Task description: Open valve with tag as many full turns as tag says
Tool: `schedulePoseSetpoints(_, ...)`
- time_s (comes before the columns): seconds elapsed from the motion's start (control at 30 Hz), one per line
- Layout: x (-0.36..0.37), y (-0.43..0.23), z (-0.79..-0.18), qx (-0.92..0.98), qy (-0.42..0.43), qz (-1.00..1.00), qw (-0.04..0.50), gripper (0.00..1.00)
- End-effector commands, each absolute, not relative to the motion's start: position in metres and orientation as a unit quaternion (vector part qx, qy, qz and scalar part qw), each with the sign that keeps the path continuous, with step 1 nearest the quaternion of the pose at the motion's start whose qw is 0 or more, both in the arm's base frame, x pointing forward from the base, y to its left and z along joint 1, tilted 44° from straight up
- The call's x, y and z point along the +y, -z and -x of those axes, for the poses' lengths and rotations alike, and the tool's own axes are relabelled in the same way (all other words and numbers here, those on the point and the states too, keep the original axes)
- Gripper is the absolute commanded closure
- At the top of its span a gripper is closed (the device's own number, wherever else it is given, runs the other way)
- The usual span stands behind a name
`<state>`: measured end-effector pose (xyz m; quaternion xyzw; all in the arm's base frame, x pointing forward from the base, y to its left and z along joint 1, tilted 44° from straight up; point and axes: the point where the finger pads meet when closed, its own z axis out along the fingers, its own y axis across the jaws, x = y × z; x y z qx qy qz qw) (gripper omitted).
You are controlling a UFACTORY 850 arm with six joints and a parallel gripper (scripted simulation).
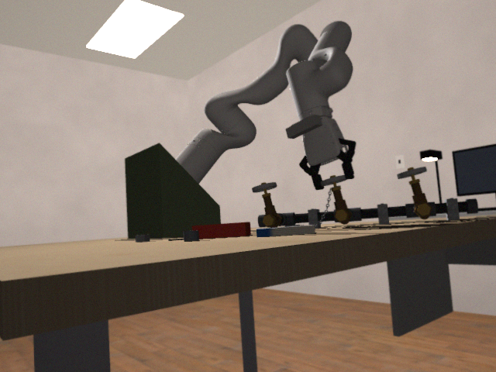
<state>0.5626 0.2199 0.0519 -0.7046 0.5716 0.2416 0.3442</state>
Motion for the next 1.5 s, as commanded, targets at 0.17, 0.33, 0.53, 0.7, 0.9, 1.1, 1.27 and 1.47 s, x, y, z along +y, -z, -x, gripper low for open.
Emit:
schedulePoseSetpoints(0.17,0.2197,-0.0526,-0.5634,0.575,-0.250,0.702,0.338,1.00)
schedulePoseSetpoints(0.33,0.2197,-0.0526,-0.5634,0.575,-0.250,0.702,0.338,1.00)
schedulePoseSetpoints(0.53,0.2197,-0.0526,-0.5634,0.575,-0.250,0.702,0.338,1.00)
schedulePoseSetpoints(0.7,0.2197,-0.0526,-0.5634,0.575,-0.250,0.702,0.338,1.00)
schedulePoseSetpoints(0.9,0.2197,-0.0526,-0.5634,0.574,-0.250,0.703,0.338,1.00)
schedulePoseSetpoints(1.1,0.2197,-0.0526,-0.5634,0.562,-0.244,0.712,0.342,1.00)
schedulePoseSetpoints(1.27,0.2197,-0.0526,-0.5634,0.533,-0.230,0.734,0.352,1.00)
schedulePoseSetpoints(1.47,0.2197,-0.0526,-0.5634,0.491,-0.210,0.763,0.364,1.00)
